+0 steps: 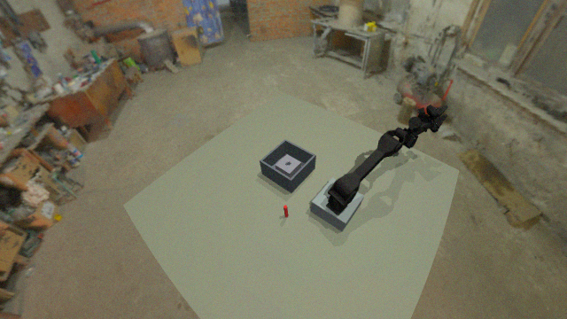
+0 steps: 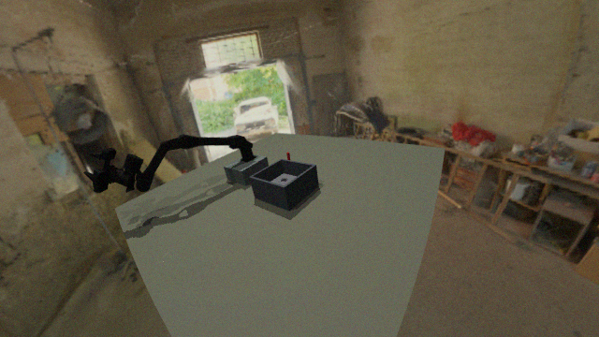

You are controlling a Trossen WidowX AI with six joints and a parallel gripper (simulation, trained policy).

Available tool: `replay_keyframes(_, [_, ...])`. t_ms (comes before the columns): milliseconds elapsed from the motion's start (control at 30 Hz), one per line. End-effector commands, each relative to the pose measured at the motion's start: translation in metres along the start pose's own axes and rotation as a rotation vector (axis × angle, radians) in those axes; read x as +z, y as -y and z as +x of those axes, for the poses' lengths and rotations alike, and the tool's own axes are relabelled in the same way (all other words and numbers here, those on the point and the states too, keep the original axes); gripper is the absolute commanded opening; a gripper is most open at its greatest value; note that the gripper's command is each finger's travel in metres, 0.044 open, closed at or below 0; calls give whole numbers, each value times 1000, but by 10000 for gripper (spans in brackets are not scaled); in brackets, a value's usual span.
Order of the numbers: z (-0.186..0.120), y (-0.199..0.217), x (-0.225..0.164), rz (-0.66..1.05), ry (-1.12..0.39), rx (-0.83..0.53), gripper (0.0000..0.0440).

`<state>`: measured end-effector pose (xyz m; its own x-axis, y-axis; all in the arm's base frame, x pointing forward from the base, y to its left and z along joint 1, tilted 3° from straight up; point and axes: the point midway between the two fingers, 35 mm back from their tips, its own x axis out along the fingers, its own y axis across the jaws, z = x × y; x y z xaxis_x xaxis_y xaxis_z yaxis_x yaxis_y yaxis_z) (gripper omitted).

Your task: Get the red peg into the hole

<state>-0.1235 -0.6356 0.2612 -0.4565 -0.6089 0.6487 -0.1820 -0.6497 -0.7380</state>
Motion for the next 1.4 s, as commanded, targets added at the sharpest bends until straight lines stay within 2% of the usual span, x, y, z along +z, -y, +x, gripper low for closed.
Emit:
replay_keyframes(0, [-4,-4,7,0,17,20,416])
replay_keyframes(100, [-18,-16,35,25,75,97,440])
replay_keyframes(400, [-71,-33,126,170,206,337,440])
replay_keyframes(633, [-124,-31,196,277,291,533,440])
replay_keyframes(1033, [-242,-2,292,408,403,899,440])
replay_keyframes(1367, [-359,53,340,458,444,1226,440])
